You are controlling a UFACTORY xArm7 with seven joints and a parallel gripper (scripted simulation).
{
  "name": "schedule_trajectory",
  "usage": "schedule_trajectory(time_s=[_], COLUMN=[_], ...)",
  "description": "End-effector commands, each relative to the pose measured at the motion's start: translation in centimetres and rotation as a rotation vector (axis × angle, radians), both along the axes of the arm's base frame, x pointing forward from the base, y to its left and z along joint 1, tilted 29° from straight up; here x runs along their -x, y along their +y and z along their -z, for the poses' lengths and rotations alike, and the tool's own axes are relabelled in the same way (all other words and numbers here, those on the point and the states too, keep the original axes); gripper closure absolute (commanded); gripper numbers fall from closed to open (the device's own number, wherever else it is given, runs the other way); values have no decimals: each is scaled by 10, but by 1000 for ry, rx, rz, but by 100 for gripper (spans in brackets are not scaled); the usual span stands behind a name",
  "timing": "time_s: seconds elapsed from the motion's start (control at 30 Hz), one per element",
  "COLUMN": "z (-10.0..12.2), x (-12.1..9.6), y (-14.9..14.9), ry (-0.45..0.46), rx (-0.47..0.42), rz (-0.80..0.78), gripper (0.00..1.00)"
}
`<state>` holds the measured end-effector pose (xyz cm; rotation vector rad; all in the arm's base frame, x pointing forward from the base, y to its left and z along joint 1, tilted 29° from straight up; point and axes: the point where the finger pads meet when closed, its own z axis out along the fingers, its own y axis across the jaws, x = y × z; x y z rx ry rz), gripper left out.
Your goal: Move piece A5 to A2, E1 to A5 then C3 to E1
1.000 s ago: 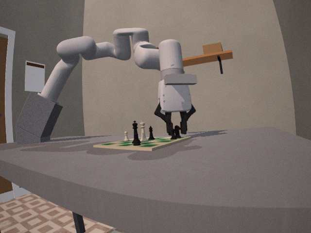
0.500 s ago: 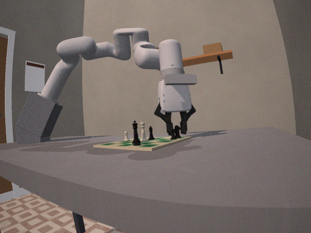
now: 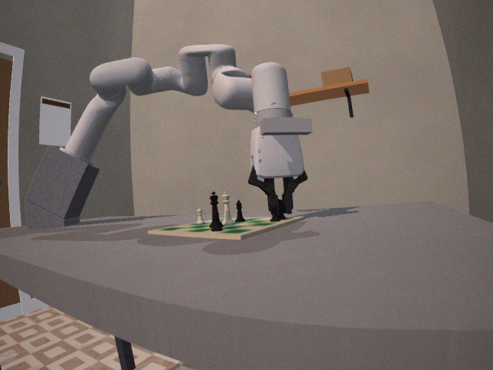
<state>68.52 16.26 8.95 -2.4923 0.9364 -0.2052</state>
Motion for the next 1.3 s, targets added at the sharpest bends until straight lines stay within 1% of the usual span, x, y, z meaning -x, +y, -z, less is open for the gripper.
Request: schedule_trajectory(time_s=[0.0,0.97,1.1,1.17,1.27], z=[-3,-3,-11,-11,-25], x=[-1,-1,2,2,6], y=[-1,-2,-5,-5,-11], ry=[-4,-4,-4,-4,-4], rx=[0,0,0,0,0], rz=[2,2,2,2,2], gripper=[100,100,100,100,100])
